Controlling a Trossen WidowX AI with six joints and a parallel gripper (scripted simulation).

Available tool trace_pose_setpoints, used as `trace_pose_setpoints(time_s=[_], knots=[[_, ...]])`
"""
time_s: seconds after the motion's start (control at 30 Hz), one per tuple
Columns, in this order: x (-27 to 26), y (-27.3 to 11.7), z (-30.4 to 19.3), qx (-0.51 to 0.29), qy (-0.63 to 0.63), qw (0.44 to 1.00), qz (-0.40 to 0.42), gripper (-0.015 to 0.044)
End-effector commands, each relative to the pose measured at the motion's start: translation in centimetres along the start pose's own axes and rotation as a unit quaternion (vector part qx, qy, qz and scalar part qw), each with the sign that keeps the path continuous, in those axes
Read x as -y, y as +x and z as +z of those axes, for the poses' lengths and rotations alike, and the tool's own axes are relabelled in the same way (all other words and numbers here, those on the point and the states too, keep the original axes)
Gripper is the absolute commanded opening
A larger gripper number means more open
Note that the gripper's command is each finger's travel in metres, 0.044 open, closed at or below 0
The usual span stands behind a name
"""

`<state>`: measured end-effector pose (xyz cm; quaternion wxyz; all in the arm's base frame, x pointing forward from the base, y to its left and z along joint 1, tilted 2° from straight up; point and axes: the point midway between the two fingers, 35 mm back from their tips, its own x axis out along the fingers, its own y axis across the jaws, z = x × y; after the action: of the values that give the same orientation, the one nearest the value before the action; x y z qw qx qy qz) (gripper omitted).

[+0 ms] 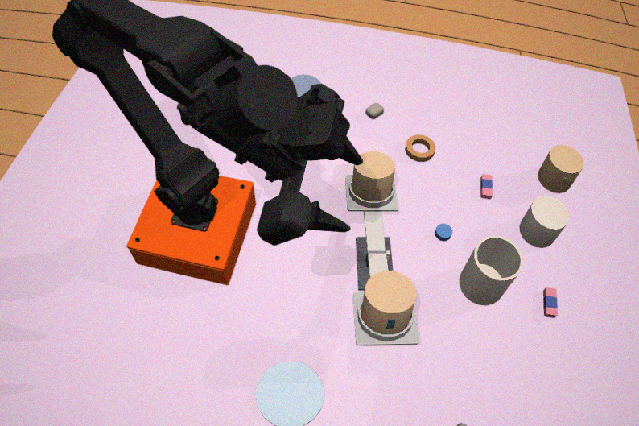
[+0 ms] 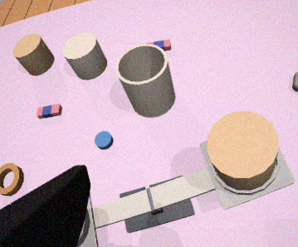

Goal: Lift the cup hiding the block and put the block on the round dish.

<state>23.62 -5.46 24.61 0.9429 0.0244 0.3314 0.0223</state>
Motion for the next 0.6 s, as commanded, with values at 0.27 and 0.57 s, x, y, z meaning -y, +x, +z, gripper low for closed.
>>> trace_pose_setpoints(time_s=[0.27,0.57], knots=[[-4.1,-0.5,-6.4,-0.053,-0.103,0.992,0.042,0.0440],[-4.8,0.5,-5.9,-0.093,-0.022,0.994,0.057,0.0440]])
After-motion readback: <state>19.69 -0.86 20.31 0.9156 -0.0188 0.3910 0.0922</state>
